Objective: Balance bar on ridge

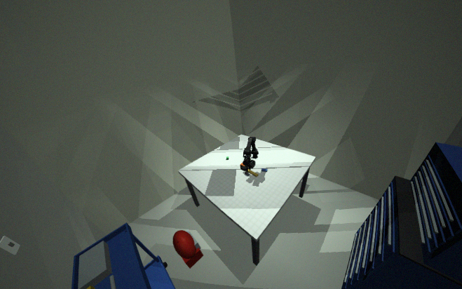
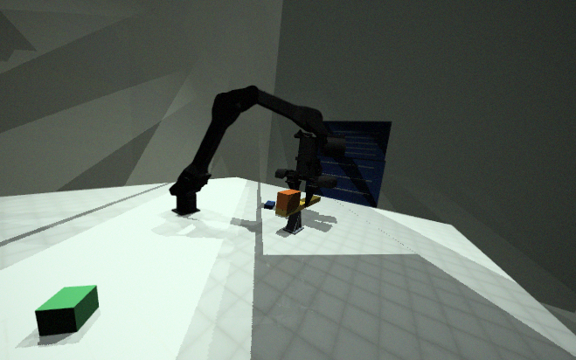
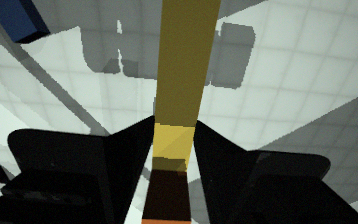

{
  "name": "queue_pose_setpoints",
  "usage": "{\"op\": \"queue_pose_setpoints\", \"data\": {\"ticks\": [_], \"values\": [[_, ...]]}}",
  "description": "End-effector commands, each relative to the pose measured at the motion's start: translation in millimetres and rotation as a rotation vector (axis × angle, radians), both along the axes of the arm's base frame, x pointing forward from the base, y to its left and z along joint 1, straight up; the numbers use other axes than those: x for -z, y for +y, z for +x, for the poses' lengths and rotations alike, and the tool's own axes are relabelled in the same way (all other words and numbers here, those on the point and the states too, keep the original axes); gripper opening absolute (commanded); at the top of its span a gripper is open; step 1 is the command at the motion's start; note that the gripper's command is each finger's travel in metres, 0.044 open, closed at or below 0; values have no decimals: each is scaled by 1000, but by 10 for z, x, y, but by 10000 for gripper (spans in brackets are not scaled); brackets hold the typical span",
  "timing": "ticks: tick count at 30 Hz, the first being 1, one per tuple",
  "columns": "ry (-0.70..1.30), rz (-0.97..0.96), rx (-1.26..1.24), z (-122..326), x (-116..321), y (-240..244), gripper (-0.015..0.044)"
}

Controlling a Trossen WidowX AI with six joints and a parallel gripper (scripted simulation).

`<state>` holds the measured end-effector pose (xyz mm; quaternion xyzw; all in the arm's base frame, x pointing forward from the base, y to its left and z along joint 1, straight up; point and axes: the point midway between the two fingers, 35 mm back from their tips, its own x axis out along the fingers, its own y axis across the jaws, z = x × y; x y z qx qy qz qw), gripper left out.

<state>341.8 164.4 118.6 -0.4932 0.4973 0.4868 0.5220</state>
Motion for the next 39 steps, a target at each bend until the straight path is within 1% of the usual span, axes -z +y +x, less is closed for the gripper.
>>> {"op": "queue_pose_setpoints", "data": {"ticks": [1, 37, 39], "values": [[0, -2, 3, 1, -4, -4, 0], [0, 0, 0, 0, -1, 0, 0], [0, 0, 0, 0, -1, 0, 53]]}}
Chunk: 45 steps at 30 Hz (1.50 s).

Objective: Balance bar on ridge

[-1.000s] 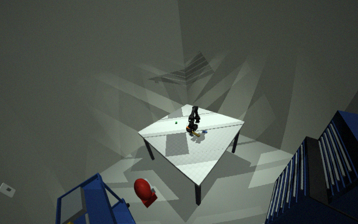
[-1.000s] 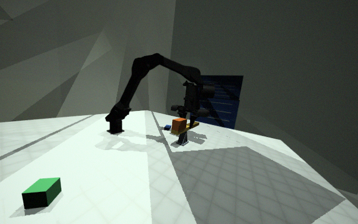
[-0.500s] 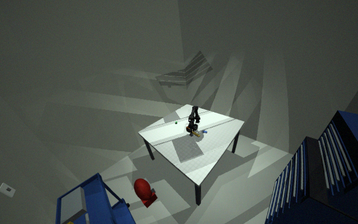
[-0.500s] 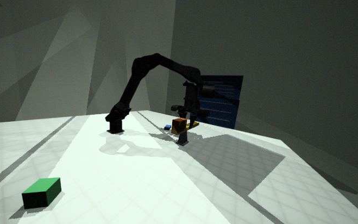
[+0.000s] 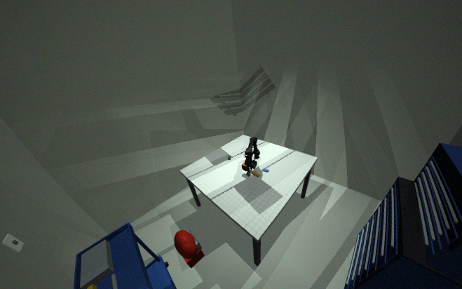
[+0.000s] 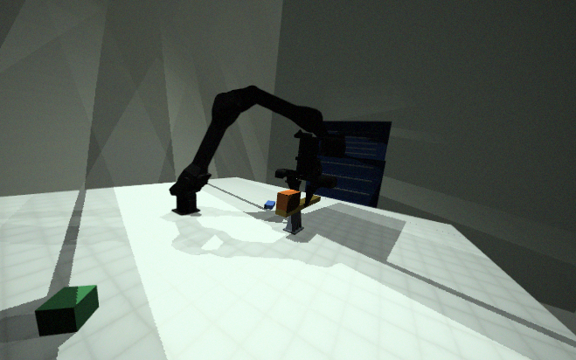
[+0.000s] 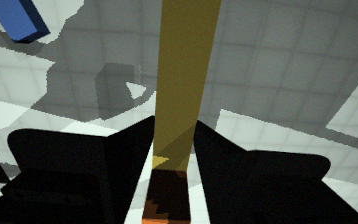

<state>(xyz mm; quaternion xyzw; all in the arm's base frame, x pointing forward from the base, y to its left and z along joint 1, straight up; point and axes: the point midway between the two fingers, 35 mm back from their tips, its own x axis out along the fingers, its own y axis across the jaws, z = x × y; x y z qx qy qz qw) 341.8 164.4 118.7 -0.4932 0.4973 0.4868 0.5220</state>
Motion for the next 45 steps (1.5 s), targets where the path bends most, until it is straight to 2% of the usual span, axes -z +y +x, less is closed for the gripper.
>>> {"op": "queue_pose_setpoints", "data": {"ticks": [1, 4, 5, 45], "values": [[0, 0, 0, 0, 0, 0, 79], [0, 0, 0, 0, 0, 0, 157], [0, 0, 0, 0, 0, 0, 167], [0, 0, 0, 0, 0, 0, 173]]}}
